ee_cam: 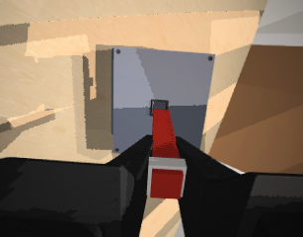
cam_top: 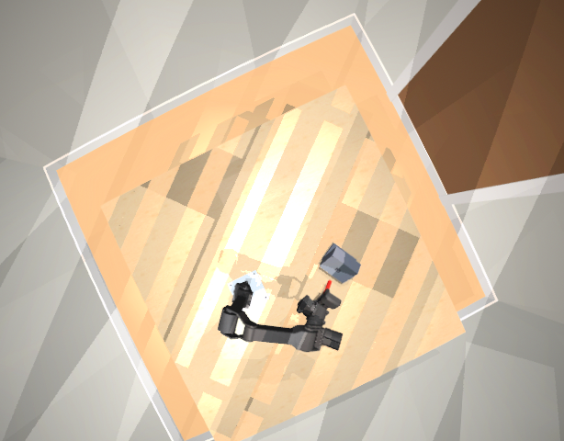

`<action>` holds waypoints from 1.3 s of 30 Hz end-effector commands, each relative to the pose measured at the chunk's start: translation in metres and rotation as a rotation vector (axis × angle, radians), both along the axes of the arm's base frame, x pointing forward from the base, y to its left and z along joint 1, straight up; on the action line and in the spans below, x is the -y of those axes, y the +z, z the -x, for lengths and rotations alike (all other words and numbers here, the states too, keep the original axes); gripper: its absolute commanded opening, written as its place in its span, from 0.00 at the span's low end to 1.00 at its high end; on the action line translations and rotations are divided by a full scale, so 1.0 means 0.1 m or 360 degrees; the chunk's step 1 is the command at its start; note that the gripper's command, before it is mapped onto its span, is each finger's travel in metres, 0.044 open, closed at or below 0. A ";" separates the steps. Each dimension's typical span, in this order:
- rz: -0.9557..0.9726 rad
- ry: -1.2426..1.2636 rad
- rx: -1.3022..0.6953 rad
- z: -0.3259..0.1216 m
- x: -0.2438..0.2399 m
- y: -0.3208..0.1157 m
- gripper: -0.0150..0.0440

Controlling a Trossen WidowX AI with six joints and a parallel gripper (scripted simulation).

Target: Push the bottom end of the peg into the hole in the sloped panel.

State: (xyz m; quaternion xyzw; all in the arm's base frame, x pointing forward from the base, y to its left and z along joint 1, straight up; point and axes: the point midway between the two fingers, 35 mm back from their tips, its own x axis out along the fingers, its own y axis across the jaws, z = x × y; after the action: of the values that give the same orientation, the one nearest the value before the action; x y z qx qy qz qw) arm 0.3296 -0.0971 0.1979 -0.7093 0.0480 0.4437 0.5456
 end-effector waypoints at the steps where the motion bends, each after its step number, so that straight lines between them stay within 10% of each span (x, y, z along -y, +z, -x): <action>1: -0.0009 0.0000 0.0007 -0.02 -0.01 -0.03 0.25; 39: -0.0024 -0.0048 0.0085 -0.32 -0.08 -0.32 0.25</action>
State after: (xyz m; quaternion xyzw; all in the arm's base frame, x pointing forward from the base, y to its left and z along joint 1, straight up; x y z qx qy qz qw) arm 0.3618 -0.0900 0.1689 -0.7182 0.0377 0.4152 0.5571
